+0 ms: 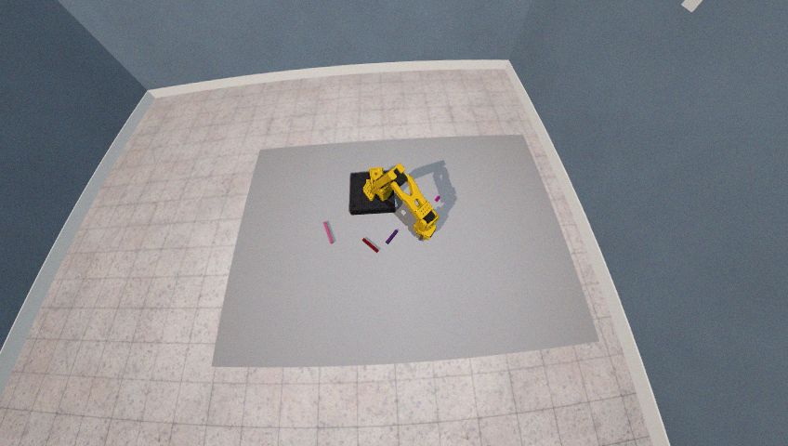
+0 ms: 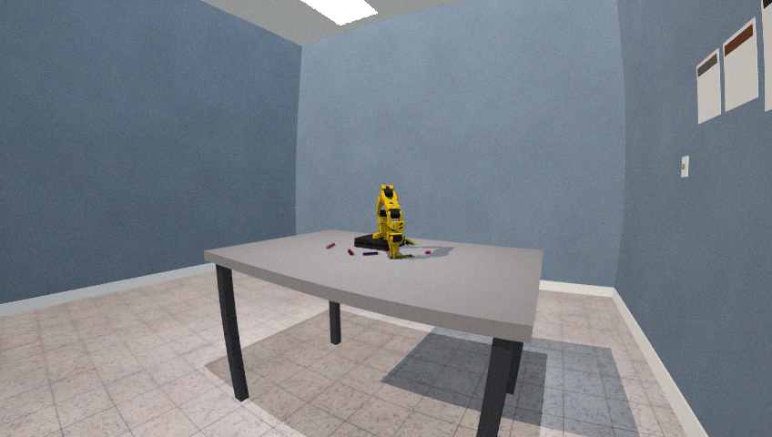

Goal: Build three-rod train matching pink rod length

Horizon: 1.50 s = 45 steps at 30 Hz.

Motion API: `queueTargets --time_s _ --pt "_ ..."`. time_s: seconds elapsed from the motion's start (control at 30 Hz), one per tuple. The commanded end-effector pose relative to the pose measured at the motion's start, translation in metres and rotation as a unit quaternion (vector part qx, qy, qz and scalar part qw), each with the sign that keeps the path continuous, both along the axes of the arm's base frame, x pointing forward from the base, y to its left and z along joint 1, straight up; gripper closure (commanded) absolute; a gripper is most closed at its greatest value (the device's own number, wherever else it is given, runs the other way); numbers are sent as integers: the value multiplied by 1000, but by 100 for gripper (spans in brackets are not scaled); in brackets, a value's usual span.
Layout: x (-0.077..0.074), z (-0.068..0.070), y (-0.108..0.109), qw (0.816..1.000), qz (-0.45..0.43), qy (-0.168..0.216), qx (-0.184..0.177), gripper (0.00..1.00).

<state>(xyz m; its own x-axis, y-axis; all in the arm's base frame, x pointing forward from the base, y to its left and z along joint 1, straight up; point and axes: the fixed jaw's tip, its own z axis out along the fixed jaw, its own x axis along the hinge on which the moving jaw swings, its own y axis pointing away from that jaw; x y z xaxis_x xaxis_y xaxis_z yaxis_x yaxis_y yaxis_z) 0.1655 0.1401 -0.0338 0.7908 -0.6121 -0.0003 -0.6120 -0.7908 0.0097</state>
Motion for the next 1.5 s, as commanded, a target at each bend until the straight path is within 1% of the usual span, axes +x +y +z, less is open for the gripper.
queueTargets --time_s 0.0,0.3,0.47,0.7,1.07,1.47 --pt "1 4 3 1000 0 -6 6 100" --pt "1 4 3 1000 0 -6 6 100" --pt "1 4 3 1000 0 -6 6 99" --pt "1 4 3 1000 0 -6 6 95" --pt "1 4 3 1000 0 -6 6 94" --pt "1 4 3 1000 0 -6 6 86"
